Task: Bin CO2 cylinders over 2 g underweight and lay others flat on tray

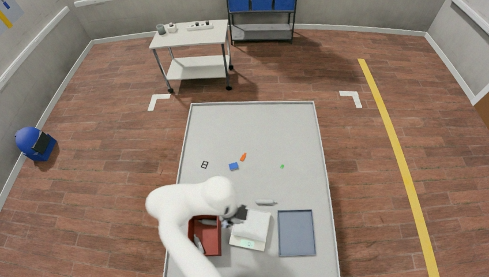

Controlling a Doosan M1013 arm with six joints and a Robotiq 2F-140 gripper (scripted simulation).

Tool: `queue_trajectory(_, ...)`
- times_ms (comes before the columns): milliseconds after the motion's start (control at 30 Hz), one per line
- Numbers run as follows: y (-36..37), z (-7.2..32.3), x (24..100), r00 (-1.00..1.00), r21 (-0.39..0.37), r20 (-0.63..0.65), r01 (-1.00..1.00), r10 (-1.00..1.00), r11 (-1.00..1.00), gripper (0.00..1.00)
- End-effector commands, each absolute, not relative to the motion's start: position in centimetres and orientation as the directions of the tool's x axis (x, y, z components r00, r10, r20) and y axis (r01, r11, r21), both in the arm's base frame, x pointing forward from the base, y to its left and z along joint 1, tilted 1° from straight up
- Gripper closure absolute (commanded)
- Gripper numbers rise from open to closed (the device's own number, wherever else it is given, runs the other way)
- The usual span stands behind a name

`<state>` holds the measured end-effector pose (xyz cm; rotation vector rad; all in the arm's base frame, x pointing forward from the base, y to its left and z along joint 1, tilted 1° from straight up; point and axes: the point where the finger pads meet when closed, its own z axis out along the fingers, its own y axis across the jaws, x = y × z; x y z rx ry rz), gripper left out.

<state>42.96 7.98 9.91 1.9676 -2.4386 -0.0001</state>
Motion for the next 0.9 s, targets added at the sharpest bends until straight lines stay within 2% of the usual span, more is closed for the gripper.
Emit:
queue_trajectory(0, 14.8, 10.0, 41.2, -0.218, 0.009, 0.015, -0.976, -0.976, 0.218, 0.9)
queue_trajectory(167, 21.7, 9.9, 38.3, -0.217, 0.008, 0.016, -0.976, -0.976, 0.218, 0.9)
queue_trajectory(867, 21.7, 8.4, 37.9, -0.22, 0.008, 0.014, -0.976, -0.975, 0.22, 0.9)
